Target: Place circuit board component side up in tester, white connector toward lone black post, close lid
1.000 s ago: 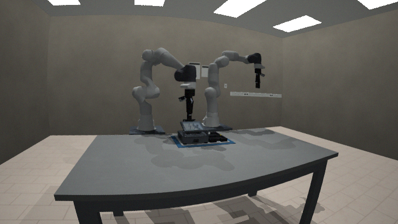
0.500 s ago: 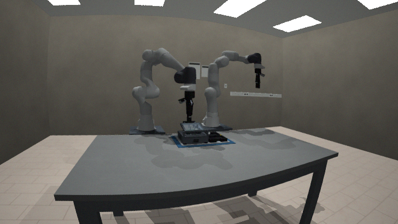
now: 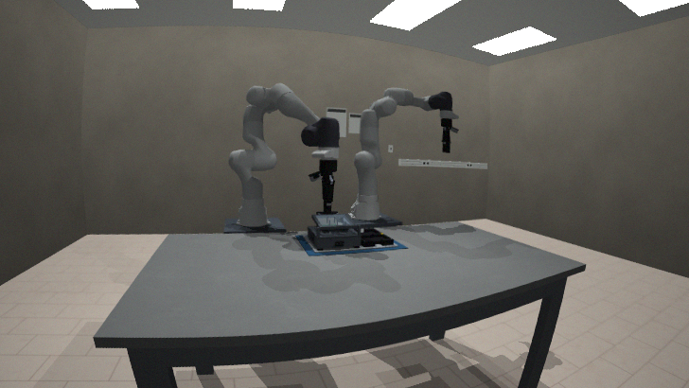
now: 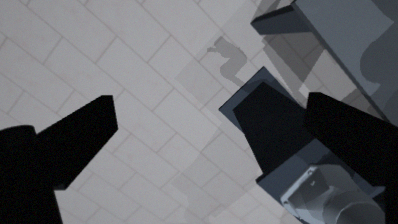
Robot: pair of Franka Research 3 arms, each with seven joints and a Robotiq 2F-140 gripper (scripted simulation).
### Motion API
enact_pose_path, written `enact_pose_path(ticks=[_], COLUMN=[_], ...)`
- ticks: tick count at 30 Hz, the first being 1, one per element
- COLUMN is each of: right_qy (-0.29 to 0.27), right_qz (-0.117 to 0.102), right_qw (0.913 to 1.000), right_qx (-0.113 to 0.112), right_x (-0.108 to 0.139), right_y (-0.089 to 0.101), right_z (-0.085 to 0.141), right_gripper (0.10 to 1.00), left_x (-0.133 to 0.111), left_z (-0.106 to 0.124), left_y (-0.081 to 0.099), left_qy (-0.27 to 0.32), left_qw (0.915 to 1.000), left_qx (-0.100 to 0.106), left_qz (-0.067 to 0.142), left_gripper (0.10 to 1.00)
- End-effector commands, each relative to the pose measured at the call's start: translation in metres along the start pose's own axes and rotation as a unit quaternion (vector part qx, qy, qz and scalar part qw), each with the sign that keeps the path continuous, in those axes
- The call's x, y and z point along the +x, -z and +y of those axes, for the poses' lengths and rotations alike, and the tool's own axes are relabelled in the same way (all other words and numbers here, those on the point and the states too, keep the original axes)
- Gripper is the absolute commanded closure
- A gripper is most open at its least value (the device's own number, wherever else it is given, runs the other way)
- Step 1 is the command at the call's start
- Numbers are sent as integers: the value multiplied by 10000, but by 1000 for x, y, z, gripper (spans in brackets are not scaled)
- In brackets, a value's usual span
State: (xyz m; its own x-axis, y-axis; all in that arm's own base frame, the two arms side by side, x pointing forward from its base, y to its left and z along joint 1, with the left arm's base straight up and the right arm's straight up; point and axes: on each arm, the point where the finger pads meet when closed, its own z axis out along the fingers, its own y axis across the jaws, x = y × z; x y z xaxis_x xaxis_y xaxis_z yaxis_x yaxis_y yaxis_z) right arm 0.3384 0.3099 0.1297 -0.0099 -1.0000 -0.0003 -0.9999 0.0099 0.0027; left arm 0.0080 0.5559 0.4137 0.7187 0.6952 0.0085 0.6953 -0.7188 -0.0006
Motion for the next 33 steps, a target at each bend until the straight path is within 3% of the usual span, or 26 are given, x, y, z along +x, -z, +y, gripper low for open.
enact_pose_path(ticks=[1,33], right_qy=[-15,-15], right_qz=[2,2], right_qw=[10000,10000], right_qx=[14,13], right_x=[1,1], right_y=[-3,-6], right_z=[-1,-1], right_gripper=[908,908], left_x=[0,0], left_z=[0,0], left_y=[0,0], left_qy=[0,0], left_qw=[10000,10000], left_qx=[2,2], left_qz=[2,2], left_gripper=[98,98])
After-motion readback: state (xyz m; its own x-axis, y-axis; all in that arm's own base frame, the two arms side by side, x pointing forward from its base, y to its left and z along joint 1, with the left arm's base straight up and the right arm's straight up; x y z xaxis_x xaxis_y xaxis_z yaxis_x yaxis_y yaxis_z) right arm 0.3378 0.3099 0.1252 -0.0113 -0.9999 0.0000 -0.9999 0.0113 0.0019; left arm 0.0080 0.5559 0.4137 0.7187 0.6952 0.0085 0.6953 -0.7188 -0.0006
